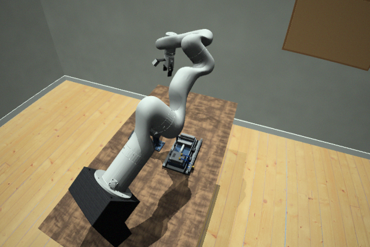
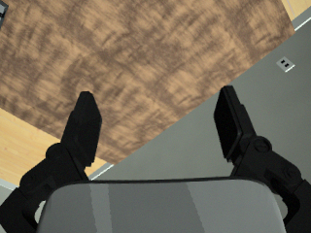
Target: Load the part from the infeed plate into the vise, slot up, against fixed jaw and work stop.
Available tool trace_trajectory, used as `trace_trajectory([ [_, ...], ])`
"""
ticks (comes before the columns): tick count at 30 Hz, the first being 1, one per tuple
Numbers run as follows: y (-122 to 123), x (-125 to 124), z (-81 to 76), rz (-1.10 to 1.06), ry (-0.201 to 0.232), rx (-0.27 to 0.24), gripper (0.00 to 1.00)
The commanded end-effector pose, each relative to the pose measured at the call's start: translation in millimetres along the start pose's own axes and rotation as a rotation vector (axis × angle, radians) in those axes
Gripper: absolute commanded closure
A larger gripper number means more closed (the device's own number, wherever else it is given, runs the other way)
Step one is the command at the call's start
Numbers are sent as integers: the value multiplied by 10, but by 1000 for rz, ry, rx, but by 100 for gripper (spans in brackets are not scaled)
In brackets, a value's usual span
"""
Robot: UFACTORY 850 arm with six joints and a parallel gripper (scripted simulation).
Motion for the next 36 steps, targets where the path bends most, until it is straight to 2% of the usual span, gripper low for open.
trace_trajectory([
  [1,-9,0,-1,-7,1,-1,0],
  [3,-86,-13,46,-53,-6,-4,0],
  [9,-550,-121,312,-333,-40,-21,0],
  [10,-556,-123,315,-336,-41,-21,0],
  [11,-689,-164,386,-417,-50,-25,0],
  [14,-883,-231,488,-537,-63,-29,0],
  [16,-883,-231,488,-537,-63,-29,0],
  [17,-947,-255,520,-577,-67,-30,0],
  [18,-1119,-324,605,-684,-77,-33,0],
  [20,-1171,-347,631,-717,-81,-33,0],
  [30,-1860,-719,941,-1167,-117,-36,0],
  [33,-1888,-738,952,-1186,-118,-36,0],
  [34,-2086,-874,1033,-1323,-127,-34,0],
  [36,-2122,-900,1047,-1349,-129,-34,0],
])
Point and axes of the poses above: the point where the finger pads meet when closed, its own z axis out along the fingers, its own x axis across the jaws, y = z × x, the point moved 10 cm from there along -z, back along the fingers, and after that the axes turned 2 degrees about z, right-handed, at the moved point
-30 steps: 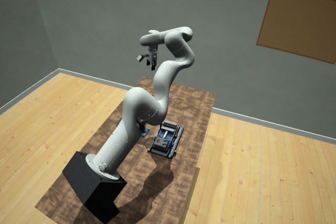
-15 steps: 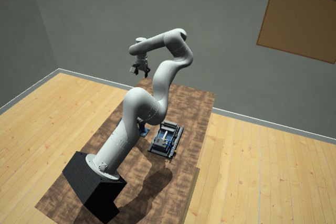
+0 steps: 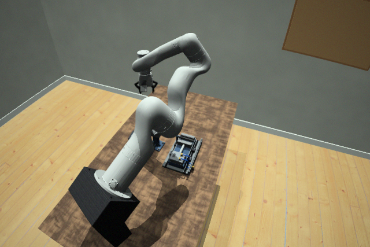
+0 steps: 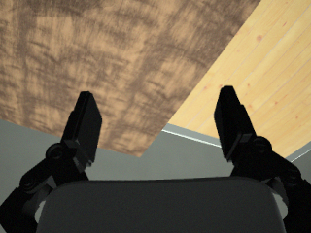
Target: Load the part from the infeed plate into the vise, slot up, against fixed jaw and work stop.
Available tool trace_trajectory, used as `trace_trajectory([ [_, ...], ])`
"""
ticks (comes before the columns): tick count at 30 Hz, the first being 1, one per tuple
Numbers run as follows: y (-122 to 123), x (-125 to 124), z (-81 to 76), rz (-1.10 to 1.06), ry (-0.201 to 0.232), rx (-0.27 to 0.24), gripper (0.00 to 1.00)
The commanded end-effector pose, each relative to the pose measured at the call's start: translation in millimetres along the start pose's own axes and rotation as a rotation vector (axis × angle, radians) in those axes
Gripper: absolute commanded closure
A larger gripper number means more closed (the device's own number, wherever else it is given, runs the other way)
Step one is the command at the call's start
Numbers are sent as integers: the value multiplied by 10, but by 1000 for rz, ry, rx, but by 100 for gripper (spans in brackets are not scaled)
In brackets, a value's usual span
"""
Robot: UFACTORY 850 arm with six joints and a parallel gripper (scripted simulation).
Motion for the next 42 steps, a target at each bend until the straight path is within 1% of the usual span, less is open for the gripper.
trace_trajectory([
  [1,-244,191,85,-172,-6,-5,0],
  [3,-374,280,127,-261,-10,-6,0],
  [4,-390,291,132,-272,-10,-7,0],
  [5,-502,362,166,-347,-13,-8,0],
  [10,-827,546,254,-557,-18,-13,0],
  [11,-848,557,260,-571,-19,-13,0],
  [12,-964,614,288,-643,-20,-15,0],
  [14,-964,614,288,-643,-20,-15,0],
  [16,-1199,719,340,-788,-22,-19,0],
  [18,-1254,741,352,-821,-22,-20,0],
  [19,-1378,788,377,-896,-23,-23,0],
  [23,-1657,881,428,-1061,-23,-28,0],
  [24,-1679,888,431,-1074,-23,-29,0],
  [26,-1816,926,454,-1154,-23,-32,0],
  [28,-1859,937,461,-1179,-23,-32,0],
  [32,-1861,937,461,-1180,-23,-33,0],
  [33,-1861,937,461,-1180,-23,-33,11],
  [42,-1861,937,461,-1180,-23,-33,11],
])
Point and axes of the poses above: the point where the finger pads meet when closed, its own z axis out along the fingers, its own x axis across the jaws, y = z × x, the point moved 10 cm from there along -z, back along the fingers, and after that the axes turned 2 degrees about z, right-handed, at the moved point
